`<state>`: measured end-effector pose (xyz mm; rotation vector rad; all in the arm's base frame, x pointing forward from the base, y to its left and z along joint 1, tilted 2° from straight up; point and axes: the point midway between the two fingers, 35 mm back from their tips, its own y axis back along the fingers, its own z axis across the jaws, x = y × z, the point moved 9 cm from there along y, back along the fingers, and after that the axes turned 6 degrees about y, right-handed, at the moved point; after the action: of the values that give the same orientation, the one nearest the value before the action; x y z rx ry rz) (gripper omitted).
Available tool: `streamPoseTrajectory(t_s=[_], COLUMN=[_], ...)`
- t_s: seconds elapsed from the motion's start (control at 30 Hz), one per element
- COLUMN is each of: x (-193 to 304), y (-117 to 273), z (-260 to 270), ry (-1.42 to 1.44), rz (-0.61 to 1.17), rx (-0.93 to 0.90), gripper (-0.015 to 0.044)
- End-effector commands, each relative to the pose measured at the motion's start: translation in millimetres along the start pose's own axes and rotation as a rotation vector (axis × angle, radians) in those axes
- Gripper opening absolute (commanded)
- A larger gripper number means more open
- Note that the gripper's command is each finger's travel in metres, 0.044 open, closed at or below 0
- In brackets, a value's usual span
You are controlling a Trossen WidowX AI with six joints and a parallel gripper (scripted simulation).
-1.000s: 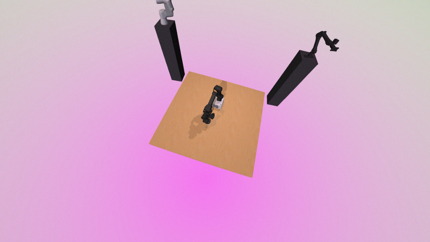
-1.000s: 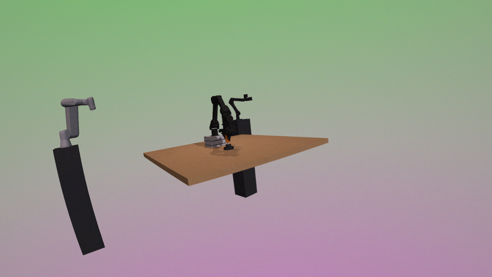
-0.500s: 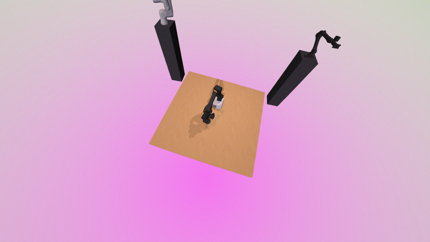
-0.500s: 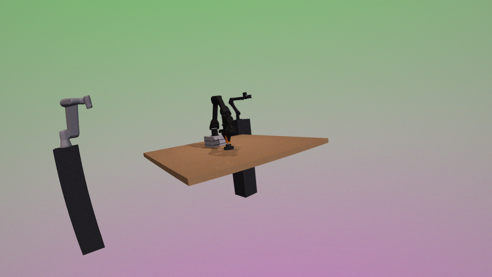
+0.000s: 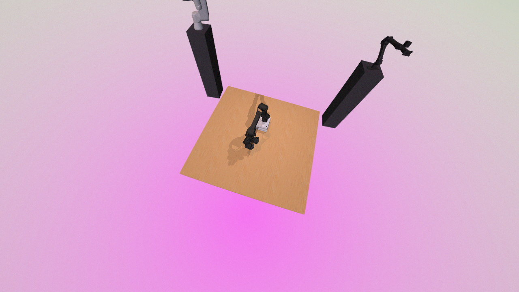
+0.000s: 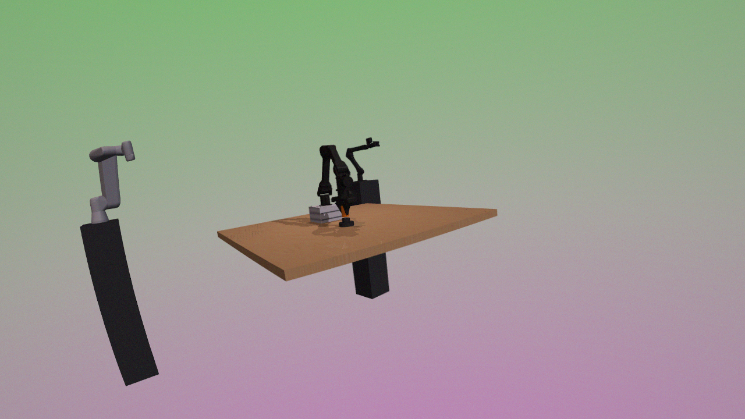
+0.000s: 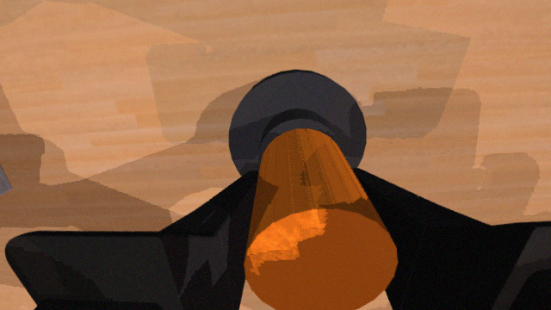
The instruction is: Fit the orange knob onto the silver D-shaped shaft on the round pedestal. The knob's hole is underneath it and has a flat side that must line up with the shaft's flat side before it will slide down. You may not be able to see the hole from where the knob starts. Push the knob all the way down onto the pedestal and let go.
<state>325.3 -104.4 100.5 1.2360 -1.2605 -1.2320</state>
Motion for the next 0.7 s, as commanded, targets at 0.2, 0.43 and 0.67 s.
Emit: streamPoseTrajectory(t_s=[0.2, 0.43, 0.67], x=[0.0, -0.1, -0.1], y=[-8.2, -8.9, -8.9], z=[0.3, 0.5, 0.5], ry=[-0.001, 0.001, 0.001], rz=[0.002, 0.000, 0.000], rx=[0.000, -0.001, -0.001], gripper=[0.0000, 0.0000, 0.0053])
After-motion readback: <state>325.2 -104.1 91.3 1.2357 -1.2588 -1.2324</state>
